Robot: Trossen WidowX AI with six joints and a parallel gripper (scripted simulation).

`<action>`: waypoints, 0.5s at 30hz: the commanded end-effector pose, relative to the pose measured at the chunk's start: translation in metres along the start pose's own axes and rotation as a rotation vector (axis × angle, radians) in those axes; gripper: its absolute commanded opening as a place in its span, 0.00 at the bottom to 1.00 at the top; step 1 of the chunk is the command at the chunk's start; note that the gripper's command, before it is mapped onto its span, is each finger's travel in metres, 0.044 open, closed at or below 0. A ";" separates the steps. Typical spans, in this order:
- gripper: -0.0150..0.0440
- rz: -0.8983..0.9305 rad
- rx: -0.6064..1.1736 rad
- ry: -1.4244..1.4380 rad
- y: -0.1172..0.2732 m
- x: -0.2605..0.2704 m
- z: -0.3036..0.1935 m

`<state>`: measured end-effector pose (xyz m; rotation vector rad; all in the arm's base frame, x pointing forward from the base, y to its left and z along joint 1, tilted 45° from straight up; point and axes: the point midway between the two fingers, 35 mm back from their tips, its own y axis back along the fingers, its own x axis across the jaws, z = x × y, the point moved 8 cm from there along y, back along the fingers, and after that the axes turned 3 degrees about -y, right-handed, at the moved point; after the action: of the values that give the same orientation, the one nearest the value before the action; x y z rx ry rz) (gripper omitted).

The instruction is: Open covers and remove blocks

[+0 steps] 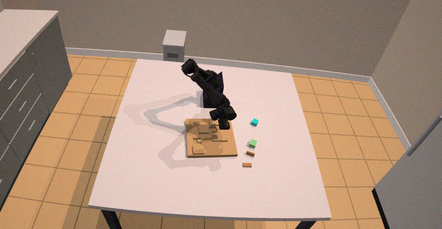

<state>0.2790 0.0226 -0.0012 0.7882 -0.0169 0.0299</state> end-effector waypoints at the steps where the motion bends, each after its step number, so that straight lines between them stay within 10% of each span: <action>1: 0.25 -0.002 -0.005 0.009 -0.005 -0.001 0.000; 15: 0.25 -0.002 -0.006 0.010 -0.019 -0.002 0.000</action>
<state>0.2794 0.0121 -0.0117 0.7872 -0.0171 0.0301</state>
